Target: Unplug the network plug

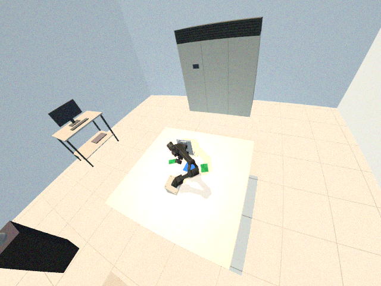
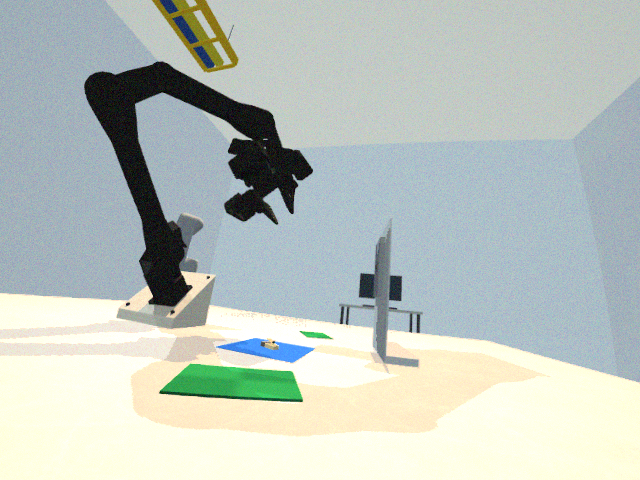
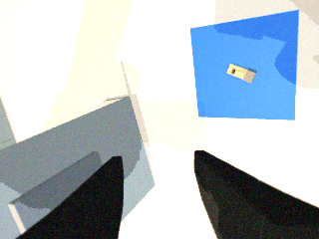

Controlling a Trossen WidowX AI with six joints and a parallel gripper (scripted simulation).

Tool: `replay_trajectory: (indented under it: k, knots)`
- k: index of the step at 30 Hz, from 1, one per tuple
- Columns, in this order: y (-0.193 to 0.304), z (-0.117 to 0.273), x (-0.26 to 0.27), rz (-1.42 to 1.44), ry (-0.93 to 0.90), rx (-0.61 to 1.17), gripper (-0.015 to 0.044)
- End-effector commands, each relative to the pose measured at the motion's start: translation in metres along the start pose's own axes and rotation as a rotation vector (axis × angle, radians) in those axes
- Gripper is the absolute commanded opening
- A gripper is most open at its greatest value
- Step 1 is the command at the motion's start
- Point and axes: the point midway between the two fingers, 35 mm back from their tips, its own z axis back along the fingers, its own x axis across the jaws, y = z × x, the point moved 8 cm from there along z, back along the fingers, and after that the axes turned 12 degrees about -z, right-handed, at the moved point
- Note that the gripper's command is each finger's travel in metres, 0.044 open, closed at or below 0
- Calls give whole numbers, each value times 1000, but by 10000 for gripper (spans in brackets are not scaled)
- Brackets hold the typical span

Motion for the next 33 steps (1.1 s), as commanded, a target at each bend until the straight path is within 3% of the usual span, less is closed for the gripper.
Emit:
replay_trajectory:
  k: [1, 10, 33]
  knots:
    - [0, 4, 2, -2, 3, -3, 209]
    - [0, 4, 2, -2, 3, -3, 440]
    - [0, 4, 2, -2, 3, -3, 440]
